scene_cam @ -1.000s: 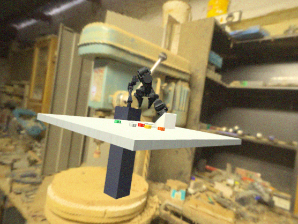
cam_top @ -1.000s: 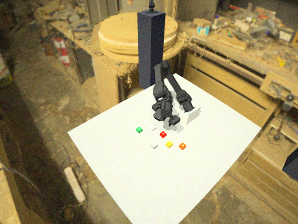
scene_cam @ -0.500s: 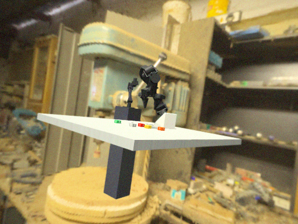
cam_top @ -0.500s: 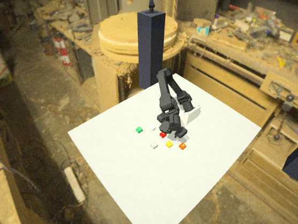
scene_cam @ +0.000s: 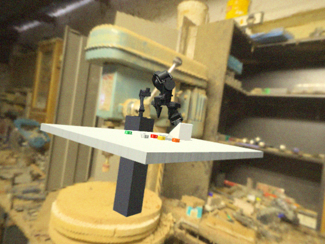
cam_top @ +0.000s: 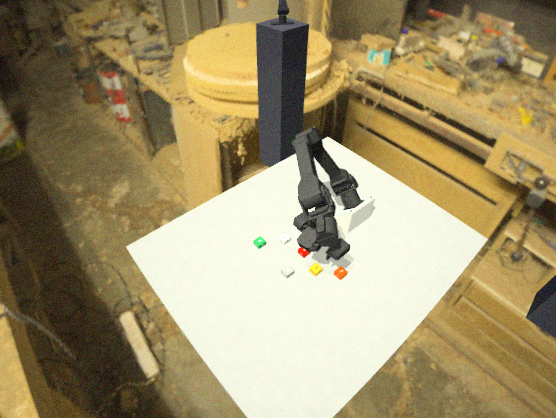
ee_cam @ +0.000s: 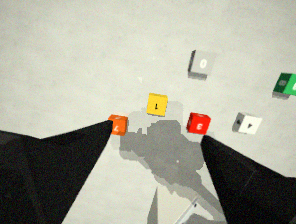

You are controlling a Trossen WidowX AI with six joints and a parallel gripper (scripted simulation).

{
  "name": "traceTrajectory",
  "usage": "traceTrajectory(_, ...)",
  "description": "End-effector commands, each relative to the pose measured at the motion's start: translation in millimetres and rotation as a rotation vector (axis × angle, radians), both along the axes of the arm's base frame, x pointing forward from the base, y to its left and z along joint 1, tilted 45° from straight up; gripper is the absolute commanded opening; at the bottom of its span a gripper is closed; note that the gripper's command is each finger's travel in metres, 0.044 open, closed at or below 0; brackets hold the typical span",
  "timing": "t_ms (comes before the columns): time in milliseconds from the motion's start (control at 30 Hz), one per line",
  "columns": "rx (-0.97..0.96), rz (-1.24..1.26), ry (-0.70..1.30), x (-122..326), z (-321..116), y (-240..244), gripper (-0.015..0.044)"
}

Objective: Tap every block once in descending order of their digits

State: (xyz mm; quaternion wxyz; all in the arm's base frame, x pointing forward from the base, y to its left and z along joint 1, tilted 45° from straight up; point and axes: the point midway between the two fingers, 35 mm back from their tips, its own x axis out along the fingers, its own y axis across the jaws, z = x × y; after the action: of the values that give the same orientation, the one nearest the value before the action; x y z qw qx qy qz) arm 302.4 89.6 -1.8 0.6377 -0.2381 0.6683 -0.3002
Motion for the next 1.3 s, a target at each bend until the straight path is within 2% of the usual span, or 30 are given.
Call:
traceTrajectory(0, 0.005, -0.007, -0.002, 0, 0, 1, 0.0400)
traceTrajectory(133, 0.008, -0.007, -0.002, -7, -7, 10, 0.0400)
traceTrajectory(267, 0.012, -0.007, 0.000, -55, -44, 54, 0.0400)
traceTrajectory(333, 0.010, -0.007, 0.000, -65, -50, 60, 0.0400)
traceTrajectory(1100, 0.010, -0.007, 0.000, -65, -50, 60, 0.0400)
traceTrajectory(1267, 0.048, -0.024, -0.011, -32, -35, 46, 0.0400)
